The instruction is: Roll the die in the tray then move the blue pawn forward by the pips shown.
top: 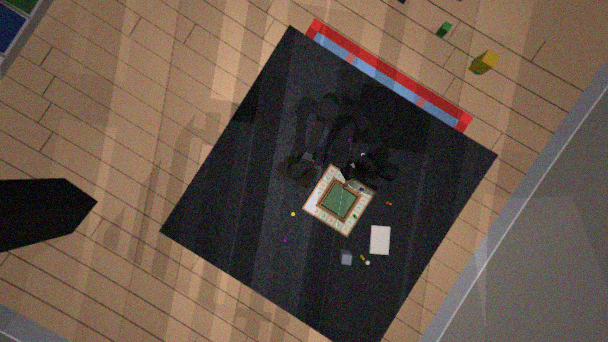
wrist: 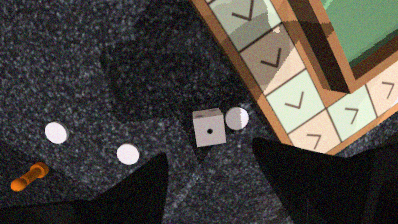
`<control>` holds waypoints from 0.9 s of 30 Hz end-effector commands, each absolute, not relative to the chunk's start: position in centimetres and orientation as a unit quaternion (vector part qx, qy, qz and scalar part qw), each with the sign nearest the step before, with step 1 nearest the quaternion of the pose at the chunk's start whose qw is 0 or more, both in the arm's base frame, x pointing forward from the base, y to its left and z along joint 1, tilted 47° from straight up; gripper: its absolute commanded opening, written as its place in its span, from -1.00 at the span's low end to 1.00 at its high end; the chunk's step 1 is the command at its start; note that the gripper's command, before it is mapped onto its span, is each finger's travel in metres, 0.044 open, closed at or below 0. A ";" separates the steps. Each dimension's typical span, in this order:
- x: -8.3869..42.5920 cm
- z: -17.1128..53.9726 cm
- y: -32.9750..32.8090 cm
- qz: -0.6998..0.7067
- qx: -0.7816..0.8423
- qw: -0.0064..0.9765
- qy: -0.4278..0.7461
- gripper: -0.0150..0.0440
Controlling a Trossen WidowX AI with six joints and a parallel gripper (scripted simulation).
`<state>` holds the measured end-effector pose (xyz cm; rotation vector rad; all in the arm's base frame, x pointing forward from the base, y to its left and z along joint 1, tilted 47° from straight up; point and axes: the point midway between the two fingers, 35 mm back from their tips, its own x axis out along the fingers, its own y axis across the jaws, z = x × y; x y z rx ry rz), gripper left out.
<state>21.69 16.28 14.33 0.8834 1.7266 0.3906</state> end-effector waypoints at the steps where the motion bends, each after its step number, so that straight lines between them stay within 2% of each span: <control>1: 21.4 13.5 16.8 0.161 0.372 0.546 0.733 0.44; 27: 20.9 10.7 19.8 0.161 0.372 0.546 0.733 0.44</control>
